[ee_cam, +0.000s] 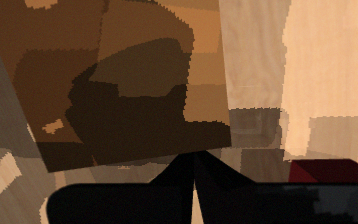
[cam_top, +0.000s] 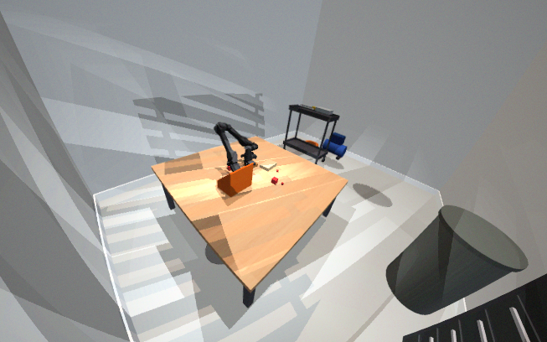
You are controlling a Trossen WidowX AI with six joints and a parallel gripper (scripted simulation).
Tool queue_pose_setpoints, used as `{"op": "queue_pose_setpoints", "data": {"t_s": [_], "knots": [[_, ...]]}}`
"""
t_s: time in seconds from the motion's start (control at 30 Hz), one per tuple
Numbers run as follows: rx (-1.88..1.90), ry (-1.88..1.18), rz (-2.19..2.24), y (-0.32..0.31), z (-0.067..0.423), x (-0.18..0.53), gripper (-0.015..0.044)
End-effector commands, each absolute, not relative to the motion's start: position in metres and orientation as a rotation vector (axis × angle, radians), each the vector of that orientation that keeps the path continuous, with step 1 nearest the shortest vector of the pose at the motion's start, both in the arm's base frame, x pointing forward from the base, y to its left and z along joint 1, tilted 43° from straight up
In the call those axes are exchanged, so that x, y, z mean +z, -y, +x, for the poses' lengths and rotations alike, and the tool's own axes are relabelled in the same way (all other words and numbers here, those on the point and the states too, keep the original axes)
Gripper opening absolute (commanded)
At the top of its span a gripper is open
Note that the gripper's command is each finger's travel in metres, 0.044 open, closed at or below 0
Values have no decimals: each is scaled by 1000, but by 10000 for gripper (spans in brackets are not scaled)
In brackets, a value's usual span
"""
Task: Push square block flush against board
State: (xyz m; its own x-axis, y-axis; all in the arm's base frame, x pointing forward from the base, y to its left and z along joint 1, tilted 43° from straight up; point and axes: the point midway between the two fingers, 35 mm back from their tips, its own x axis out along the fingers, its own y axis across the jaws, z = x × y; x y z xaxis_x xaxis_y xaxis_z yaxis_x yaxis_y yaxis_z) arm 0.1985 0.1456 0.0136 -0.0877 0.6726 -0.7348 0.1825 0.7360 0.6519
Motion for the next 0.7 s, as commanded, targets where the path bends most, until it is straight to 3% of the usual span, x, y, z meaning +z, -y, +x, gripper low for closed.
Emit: {"op": "queue_pose_setpoints", "data": {"t_s": [0.0,0.67], "knots": [[471,-1643,697,-146,205,13,0],[472,-1643,697,-148,216,13,0]]}}
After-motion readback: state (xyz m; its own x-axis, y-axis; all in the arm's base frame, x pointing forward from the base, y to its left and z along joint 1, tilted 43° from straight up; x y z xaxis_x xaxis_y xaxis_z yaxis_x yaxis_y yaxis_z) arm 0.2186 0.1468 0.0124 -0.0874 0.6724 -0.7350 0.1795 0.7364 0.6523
